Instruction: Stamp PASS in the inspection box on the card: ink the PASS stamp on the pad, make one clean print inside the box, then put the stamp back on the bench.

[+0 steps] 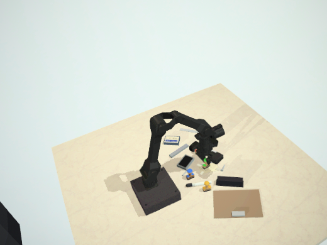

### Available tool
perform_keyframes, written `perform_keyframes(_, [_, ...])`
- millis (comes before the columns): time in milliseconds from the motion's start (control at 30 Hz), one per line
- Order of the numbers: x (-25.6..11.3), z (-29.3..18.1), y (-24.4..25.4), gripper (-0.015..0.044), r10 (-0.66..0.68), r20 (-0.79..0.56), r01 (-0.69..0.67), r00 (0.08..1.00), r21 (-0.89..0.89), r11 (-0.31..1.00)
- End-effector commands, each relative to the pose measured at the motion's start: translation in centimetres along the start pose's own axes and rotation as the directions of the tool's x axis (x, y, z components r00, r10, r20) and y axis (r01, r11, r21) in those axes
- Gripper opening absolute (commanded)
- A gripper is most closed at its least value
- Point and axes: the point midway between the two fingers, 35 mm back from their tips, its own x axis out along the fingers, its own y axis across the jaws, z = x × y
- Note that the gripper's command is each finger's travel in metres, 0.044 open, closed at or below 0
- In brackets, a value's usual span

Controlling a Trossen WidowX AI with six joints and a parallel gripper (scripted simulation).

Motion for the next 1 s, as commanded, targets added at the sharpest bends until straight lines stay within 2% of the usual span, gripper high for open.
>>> perform_keyframes(0, [-0.7,0.2,-0.1,0.0,-0.001,0.006,0.001,1.0,-0.004,1.0])
perform_keyframes(967, [-5.4,0.1,-0.3,0.0,-0.001,0.006,0.001,1.0,-0.004,1.0])
